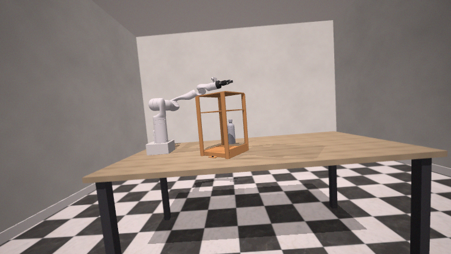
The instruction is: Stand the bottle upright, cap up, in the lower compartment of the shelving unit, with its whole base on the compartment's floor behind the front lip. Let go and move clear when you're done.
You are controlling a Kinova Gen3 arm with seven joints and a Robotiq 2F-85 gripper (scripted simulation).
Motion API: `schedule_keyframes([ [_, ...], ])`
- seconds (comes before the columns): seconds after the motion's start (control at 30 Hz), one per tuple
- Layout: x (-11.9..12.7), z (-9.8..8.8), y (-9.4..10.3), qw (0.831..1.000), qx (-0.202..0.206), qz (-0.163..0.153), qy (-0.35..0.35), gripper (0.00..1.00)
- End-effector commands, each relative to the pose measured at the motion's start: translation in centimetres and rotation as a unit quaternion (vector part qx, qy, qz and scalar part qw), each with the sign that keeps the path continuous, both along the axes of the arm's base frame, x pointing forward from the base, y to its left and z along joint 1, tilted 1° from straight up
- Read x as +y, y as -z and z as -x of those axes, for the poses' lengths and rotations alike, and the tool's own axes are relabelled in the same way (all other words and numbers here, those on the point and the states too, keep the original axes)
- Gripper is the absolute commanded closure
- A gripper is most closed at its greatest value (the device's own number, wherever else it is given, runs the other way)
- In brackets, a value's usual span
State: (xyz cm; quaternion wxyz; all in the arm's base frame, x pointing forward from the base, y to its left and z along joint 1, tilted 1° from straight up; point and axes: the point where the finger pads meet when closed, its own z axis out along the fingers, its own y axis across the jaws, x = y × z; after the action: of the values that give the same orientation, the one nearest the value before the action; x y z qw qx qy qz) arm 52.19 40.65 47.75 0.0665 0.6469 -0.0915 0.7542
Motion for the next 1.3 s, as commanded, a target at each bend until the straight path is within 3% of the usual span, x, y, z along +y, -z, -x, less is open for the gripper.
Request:
schedule_keyframes([
  [0.0, -0.2, -0.2, 0.5, 1.000, 0.000, 0.005, 0.004, 0.18],
  [0.13, -0.2, -0.2, 0.5, 1.000, 0.000, 0.005, 0.004, 0.18],
  [0.17, -1.1, -0.6, 2.1, 1.000, 0.005, 0.002, 0.020, 0.18],
  [0.4, -1.1, -0.6, 2.1, 1.000, 0.005, 0.002, 0.020, 0.18],
  [0.43, -2.1, -0.8, 3.7, 0.999, 0.010, -0.001, 0.035, 0.18],
  [0.67, -2.1, -0.8, 3.7, 0.999, 0.010, -0.001, 0.035, 0.18],
  [0.7, -3.0, -1.1, 5.1, 0.999, 0.015, -0.004, 0.050, 0.18],
  [0.93, -3.0, -1.1, 5.1, 0.999, 0.015, -0.004, 0.050, 0.18],
  [0.97, -3.9, -1.3, 6.6, 0.998, 0.019, -0.006, 0.064, 0.18],
  [1.2, -3.9, -1.3, 6.6, 0.998, 0.019, -0.006, 0.064, 0.18],
  [1.23, -4.9, -1.4, 7.9, 0.997, 0.024, -0.008, 0.079, 0.18],
  [1.27, -4.9, -1.4, 7.9, 0.997, 0.024, -0.008, 0.079, 0.18],
])
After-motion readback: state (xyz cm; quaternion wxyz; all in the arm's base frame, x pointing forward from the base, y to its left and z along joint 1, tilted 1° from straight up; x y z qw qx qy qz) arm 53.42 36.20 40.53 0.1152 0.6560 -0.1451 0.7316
